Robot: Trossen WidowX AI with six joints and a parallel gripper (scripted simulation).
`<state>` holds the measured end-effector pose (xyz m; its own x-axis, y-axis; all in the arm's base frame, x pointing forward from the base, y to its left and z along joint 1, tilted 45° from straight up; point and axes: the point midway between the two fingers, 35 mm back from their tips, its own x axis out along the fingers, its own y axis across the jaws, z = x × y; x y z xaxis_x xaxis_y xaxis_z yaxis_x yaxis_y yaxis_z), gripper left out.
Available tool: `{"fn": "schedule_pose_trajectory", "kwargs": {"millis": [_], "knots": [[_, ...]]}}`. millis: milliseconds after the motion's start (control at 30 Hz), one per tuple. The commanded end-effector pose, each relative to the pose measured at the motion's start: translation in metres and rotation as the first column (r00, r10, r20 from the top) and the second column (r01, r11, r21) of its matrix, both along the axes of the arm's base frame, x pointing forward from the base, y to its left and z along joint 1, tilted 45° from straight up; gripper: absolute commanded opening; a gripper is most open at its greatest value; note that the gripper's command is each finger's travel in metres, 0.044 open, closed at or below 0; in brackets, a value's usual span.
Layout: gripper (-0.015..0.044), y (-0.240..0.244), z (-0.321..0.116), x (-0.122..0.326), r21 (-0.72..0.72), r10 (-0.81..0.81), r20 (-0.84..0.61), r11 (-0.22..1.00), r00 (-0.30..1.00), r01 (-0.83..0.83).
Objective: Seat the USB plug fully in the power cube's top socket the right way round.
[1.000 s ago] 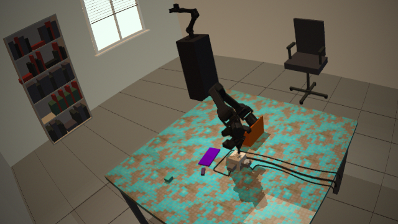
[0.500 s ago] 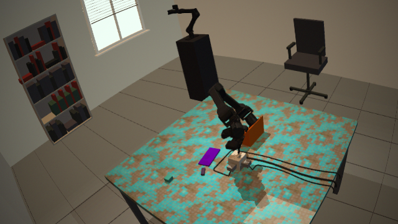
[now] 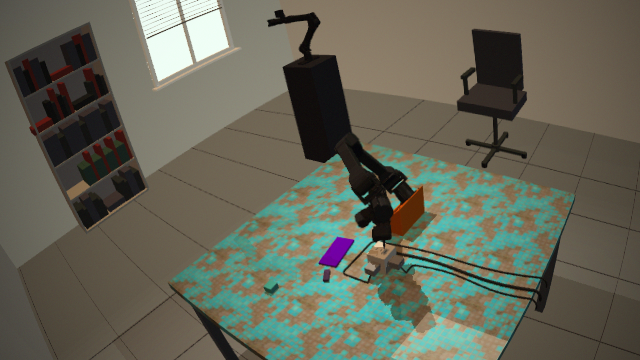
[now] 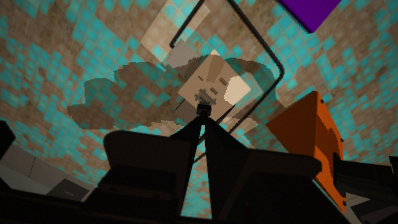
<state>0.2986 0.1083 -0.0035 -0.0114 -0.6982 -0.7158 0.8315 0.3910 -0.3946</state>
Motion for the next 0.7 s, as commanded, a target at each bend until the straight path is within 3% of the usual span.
{"fn": "schedule_pose_trajectory", "kwargs": {"millis": [0, 667], "knots": [[0.0000, -0.0002, -0.0003, -0.0002, 0.004, 0.071, -0.070, 0.997, 0.995, -0.071], [0.0000, -0.0001, -0.0003, -0.0002, 0.101, 0.419, -0.406, 0.904, 0.812, -0.416]]}}
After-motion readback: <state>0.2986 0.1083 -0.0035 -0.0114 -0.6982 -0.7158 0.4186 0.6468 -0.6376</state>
